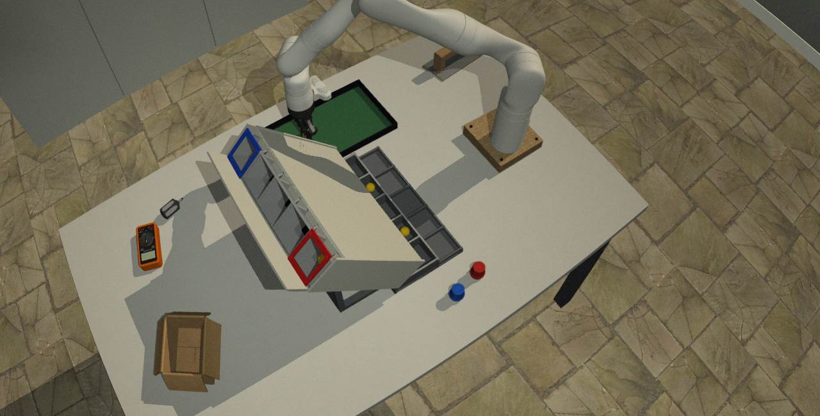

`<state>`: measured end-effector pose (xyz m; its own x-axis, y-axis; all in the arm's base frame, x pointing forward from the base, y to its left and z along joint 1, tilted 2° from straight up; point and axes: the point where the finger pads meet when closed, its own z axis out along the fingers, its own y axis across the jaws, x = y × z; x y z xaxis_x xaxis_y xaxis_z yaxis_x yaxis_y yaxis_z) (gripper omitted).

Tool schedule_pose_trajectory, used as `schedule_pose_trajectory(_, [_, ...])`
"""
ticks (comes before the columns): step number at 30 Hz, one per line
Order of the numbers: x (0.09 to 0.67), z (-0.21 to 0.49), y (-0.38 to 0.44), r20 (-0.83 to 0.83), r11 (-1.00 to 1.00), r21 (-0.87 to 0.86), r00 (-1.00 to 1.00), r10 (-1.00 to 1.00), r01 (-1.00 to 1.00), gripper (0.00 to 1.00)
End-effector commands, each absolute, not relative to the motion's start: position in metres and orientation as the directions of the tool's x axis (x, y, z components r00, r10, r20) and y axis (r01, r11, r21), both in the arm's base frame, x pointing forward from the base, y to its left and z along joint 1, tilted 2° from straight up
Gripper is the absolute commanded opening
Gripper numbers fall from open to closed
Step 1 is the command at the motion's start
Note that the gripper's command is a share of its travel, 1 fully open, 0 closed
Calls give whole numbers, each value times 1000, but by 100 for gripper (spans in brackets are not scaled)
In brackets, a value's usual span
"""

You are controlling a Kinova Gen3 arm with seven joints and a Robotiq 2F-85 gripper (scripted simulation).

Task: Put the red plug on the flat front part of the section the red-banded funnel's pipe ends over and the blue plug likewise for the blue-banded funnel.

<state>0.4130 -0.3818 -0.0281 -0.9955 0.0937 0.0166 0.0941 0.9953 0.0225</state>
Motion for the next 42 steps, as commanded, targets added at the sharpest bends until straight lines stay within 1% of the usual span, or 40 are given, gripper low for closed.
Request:
schedule_pose_trajectory(1, [413,-28,-382,16,995,22,-995,94,94,0])
schedule_pose_trajectory(26, [414,-27,-382,15,995,21,-995,94,94,0])
schedule_pose_trajectory(27, [414,43,-384,15,995,21,-995,94,94,0])
schedule_pose_trajectory(30, [413,56,-383,15,995,21,-995,94,94,0])
schedule_pose_trajectory(34, [415,106,-386,15,995,21,-995,94,94,0])
schedule_pose_trajectory(42, [415,106,-386,15,995,21,-995,94,94,0])
